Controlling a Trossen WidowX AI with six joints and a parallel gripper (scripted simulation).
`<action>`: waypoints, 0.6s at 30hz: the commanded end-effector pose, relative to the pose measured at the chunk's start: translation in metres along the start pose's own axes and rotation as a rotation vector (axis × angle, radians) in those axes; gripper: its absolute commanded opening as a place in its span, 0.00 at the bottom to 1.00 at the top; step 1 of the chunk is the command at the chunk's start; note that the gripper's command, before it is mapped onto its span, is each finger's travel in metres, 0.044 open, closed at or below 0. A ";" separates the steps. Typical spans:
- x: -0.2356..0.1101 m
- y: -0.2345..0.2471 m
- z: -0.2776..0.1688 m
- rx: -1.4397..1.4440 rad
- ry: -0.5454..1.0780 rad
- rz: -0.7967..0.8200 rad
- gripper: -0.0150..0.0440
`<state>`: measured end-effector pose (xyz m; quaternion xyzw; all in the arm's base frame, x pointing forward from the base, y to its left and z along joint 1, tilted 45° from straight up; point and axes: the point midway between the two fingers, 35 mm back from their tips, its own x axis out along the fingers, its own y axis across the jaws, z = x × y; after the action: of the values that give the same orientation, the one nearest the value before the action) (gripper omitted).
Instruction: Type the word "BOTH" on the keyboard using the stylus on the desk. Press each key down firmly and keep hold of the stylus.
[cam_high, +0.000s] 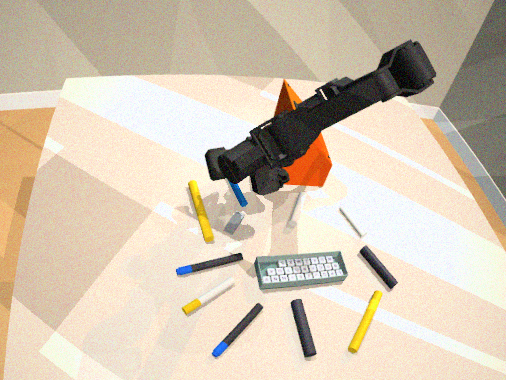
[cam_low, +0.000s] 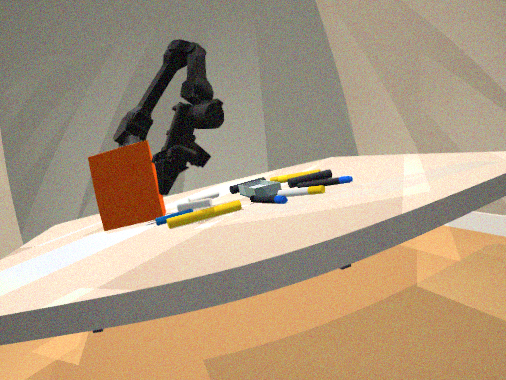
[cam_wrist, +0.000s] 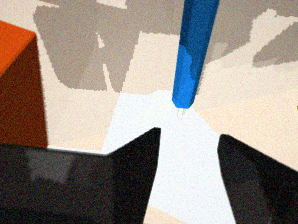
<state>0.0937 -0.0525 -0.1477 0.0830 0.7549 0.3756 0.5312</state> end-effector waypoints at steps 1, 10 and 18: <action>0.004 0.001 0.002 0.005 0.002 0.002 0.51; 0.009 0.001 0.005 0.005 0.002 0.002 0.51; 0.015 0.001 0.008 0.005 0.002 0.002 0.51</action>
<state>0.0942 -0.0429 -0.1569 0.0815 0.7557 0.3755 0.5304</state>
